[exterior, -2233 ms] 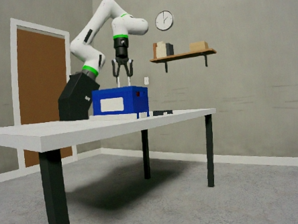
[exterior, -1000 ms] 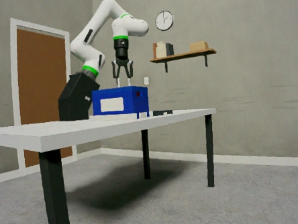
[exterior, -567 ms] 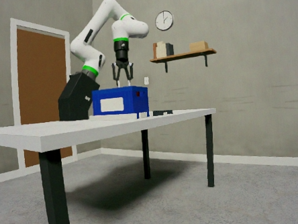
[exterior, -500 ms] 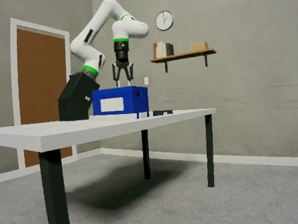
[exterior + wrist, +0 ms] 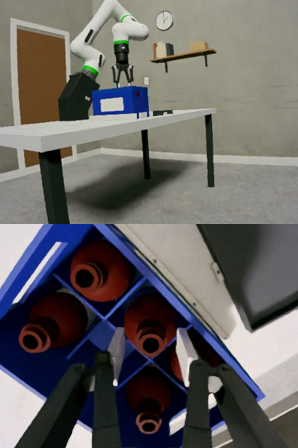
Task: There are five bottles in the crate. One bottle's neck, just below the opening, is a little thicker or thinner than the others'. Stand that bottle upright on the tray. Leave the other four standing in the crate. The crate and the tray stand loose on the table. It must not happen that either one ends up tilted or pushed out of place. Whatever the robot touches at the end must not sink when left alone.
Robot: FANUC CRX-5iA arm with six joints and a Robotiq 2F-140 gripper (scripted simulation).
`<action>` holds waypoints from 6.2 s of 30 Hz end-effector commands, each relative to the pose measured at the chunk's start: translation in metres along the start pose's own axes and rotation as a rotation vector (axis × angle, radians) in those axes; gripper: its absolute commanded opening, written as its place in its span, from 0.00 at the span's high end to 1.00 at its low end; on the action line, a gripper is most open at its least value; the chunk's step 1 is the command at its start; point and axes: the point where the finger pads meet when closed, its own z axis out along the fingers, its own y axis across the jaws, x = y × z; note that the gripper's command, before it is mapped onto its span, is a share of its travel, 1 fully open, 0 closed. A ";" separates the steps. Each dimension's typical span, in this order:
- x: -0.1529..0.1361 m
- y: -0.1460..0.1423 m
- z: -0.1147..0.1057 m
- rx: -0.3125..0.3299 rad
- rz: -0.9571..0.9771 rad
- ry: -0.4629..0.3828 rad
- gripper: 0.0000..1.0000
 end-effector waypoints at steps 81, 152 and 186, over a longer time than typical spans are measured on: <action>-0.001 0.000 0.004 0.000 0.000 -0.001 0.90; -0.001 0.000 0.004 0.000 0.000 -0.001 0.56; -0.001 0.000 -0.063 0.000 0.000 -0.001 0.56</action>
